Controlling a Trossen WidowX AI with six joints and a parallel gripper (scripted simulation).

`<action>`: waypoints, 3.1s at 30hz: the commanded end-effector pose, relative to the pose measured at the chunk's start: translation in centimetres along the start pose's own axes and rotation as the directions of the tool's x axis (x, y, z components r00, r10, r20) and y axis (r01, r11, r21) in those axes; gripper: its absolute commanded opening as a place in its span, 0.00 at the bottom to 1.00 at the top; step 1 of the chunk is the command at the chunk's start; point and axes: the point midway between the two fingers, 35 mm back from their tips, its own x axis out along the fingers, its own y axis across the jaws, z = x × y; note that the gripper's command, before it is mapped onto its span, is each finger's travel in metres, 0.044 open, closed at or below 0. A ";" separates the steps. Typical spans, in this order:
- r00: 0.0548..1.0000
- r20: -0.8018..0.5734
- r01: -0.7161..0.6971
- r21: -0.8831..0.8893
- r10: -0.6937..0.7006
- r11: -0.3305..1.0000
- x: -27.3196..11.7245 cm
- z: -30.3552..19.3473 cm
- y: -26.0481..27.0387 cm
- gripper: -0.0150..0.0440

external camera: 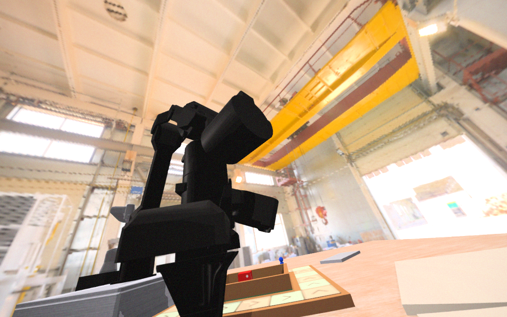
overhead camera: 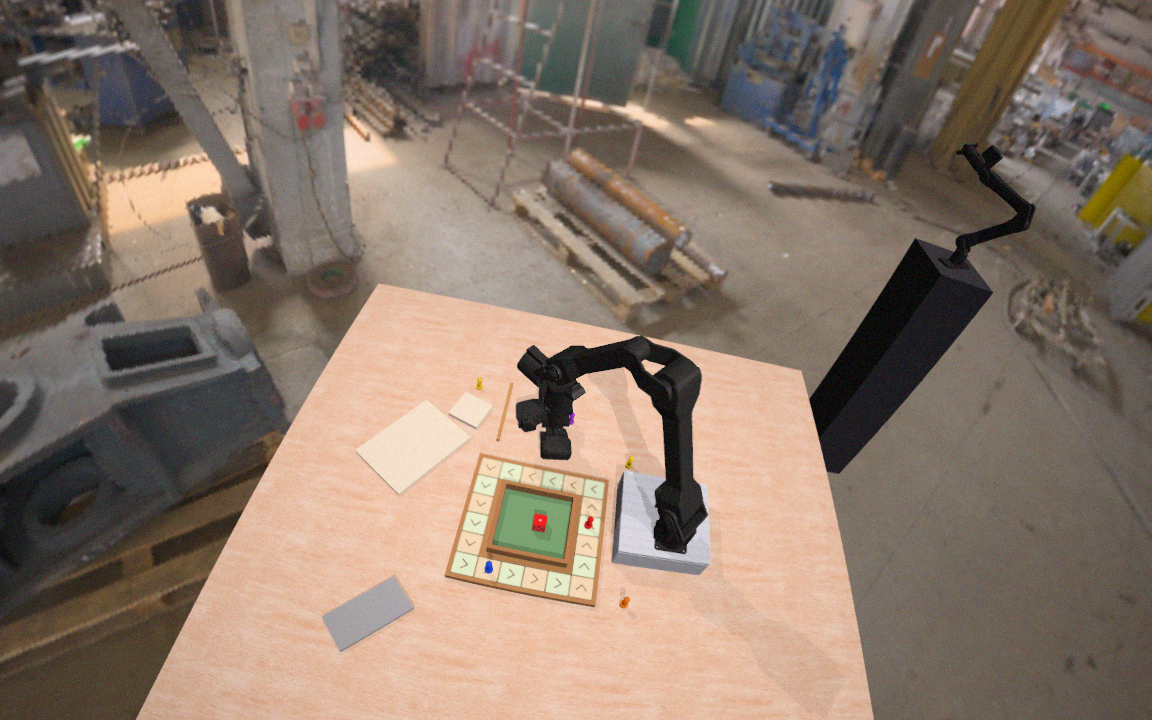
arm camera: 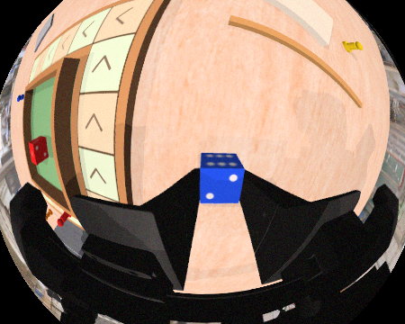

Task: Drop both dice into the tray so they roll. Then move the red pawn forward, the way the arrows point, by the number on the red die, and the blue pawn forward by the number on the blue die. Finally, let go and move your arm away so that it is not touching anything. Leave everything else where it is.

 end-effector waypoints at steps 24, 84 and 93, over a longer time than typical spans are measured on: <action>1.000 0.000 0.000 -0.005 0.000 1.000 -12.3 0.7 0.1 0.25; 0.743 0.660 -0.024 0.187 -0.108 0.982 -6.5 8.2 16.3 0.25; 0.660 0.740 -0.016 0.182 -0.126 0.983 -6.6 8.1 16.5 0.25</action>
